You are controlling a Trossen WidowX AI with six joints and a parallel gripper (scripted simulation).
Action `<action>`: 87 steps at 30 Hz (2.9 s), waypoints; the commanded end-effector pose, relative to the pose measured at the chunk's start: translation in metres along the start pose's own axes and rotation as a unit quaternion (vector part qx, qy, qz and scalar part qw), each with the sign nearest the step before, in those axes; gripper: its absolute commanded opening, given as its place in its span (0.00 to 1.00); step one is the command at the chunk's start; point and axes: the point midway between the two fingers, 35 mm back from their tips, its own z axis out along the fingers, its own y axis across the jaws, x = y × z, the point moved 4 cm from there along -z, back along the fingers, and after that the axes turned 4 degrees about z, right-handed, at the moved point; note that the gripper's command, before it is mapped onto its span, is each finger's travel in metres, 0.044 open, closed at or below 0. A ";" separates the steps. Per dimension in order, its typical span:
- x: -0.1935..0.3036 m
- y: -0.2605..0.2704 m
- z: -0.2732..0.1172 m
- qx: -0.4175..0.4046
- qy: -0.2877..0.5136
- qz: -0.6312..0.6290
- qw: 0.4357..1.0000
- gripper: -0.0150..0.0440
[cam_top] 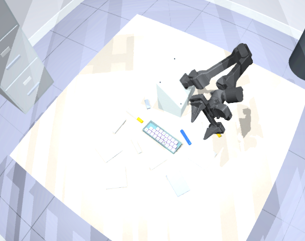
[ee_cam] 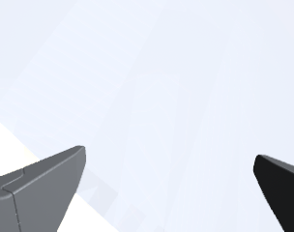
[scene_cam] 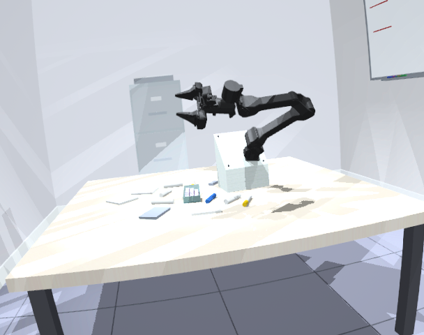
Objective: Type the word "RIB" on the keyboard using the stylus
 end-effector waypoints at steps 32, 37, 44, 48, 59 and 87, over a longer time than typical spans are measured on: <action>0.282 0.086 0.002 -0.200 0.721 0.306 0.588 0.25; 0.282 0.086 0.002 -0.200 0.721 0.306 0.588 0.25; 0.326 0.037 -0.006 -0.199 0.722 0.305 0.589 0.25; 0.328 0.036 -0.007 -0.199 0.722 0.305 0.589 0.25; 0.365 -0.007 -0.014 -0.198 0.722 0.303 0.590 0.25; 0.347 0.008 -0.043 -0.198 0.722 0.304 0.589 0.25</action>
